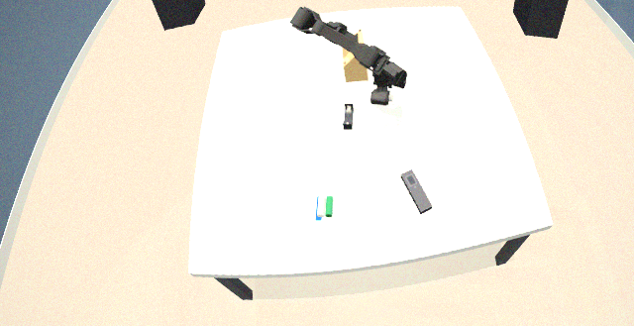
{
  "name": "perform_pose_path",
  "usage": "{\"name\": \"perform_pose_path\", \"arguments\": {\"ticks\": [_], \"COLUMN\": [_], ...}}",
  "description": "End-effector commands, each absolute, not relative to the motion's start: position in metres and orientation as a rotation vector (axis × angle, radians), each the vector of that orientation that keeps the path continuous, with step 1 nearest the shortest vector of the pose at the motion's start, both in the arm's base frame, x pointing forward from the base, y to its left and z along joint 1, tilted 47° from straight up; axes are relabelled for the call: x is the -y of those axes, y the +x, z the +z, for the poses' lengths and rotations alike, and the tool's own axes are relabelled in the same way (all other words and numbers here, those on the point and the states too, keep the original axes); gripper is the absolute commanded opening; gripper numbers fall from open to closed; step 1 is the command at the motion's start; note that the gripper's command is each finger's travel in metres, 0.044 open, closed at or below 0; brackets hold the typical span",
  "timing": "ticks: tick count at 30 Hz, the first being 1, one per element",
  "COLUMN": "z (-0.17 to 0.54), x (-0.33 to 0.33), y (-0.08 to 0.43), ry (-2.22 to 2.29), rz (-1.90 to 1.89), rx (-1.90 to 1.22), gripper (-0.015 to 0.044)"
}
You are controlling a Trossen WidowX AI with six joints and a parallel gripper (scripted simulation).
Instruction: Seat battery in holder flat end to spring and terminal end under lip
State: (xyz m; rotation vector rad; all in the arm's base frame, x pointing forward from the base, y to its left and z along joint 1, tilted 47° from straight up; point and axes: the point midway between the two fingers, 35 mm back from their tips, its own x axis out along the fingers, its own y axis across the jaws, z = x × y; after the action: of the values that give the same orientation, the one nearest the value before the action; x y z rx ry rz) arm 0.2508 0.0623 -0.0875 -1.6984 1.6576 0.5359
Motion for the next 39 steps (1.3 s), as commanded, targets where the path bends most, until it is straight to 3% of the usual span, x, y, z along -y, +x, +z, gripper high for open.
{"name": "perform_pose_path", "arguments": {"ticks": [1, 19, 39], "z": [-0.071, 0.018, -0.001], "x": [-0.052, 0.019, 0.037], "y": [0.259, 0.285, 0.293], "ry": [-1.544, -0.621, -0.611], "rz": [0.34, -0.573, -0.513], "rx": [-1.65, -1.387, -1.251], "gripper": [0.0072, 0.0072, 0.0072]}}
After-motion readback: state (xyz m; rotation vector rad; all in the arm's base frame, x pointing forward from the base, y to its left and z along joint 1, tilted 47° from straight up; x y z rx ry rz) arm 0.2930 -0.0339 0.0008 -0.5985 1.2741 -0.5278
